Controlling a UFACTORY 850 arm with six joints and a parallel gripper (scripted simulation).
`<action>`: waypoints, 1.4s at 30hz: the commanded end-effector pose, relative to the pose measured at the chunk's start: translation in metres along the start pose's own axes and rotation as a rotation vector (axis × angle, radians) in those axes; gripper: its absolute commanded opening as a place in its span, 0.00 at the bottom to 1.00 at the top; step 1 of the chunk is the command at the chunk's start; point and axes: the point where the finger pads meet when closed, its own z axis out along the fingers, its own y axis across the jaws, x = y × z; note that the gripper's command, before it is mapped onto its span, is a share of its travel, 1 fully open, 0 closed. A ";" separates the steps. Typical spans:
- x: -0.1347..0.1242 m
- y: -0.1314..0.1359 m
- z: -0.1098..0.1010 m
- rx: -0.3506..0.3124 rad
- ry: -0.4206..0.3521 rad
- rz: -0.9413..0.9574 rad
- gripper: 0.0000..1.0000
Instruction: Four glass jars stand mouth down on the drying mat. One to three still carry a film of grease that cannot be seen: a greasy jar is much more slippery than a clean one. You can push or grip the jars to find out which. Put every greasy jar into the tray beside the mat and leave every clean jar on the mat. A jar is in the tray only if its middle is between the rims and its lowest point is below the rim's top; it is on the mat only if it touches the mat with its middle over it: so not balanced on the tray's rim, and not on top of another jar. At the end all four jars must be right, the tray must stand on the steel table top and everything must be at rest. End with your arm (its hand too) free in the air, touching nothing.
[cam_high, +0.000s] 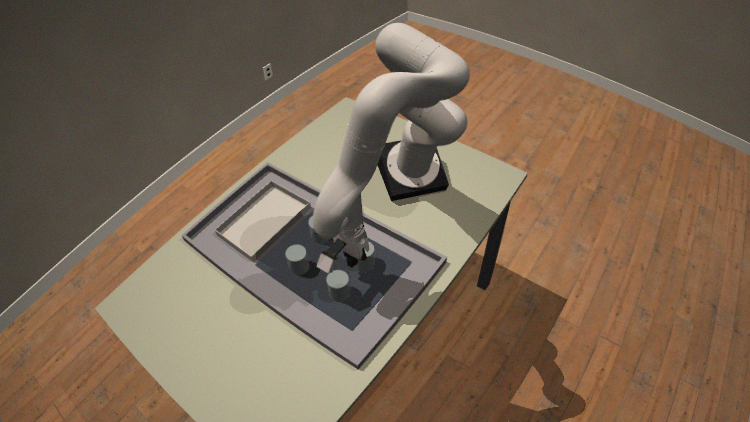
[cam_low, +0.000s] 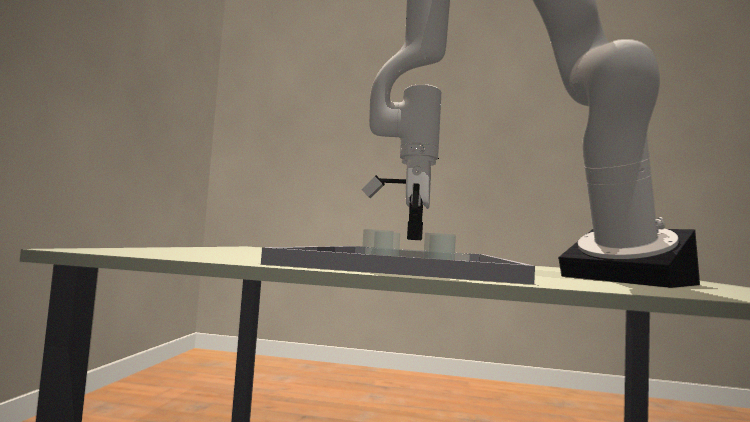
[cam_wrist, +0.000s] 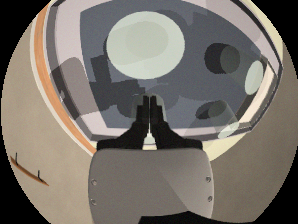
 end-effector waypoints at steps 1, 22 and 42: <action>0.000 0.000 0.000 0.000 0.001 0.000 0.00; -0.002 0.000 0.000 0.000 0.001 0.000 0.00; -0.004 0.000 0.000 0.000 0.001 0.000 0.00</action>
